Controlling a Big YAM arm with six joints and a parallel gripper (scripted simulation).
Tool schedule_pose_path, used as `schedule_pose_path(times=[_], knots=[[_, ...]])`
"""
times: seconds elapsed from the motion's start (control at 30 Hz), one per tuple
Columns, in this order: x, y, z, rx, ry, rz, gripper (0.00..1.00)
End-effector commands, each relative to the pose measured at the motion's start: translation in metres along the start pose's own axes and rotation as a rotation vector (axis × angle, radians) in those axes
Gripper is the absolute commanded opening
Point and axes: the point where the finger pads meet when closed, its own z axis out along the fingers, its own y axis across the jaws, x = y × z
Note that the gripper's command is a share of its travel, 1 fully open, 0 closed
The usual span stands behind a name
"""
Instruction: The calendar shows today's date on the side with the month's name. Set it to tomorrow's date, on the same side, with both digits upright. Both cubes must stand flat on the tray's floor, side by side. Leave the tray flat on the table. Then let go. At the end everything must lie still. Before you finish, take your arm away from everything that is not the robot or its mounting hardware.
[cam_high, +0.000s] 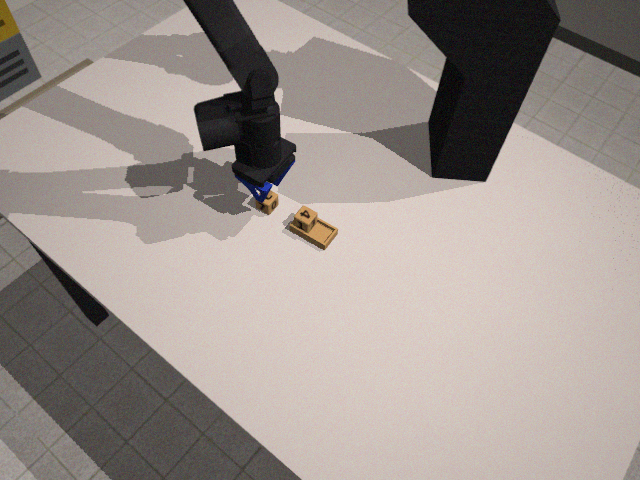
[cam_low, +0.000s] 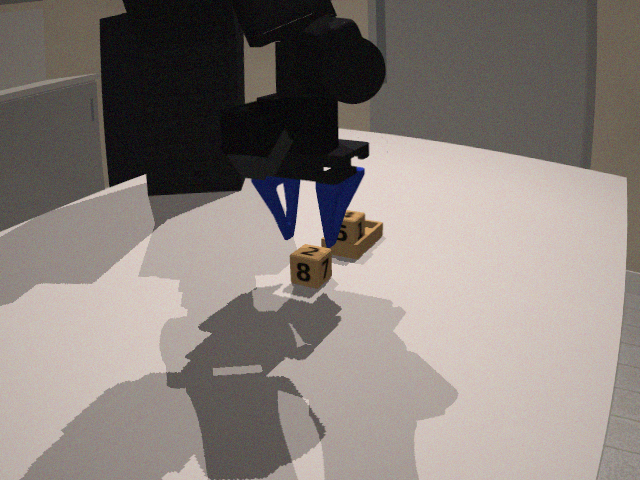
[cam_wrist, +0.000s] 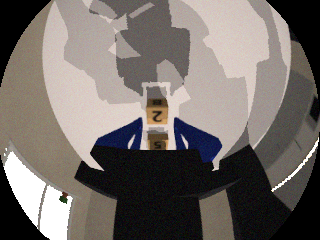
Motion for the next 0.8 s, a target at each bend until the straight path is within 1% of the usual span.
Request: schedule_pose_path(times=[0.0, 0.3, 0.77], knots=[[-0.0079, 0.0012, 0.0019, 0.002, -0.008, -0.003, 0.47], [-0.0122, 0.0053, -0.0001, -0.006, -0.015, 0.001, 0.47], [-0.0132, 0.0062, -0.0007, -0.007, -0.016, 0.001, 0.47]])
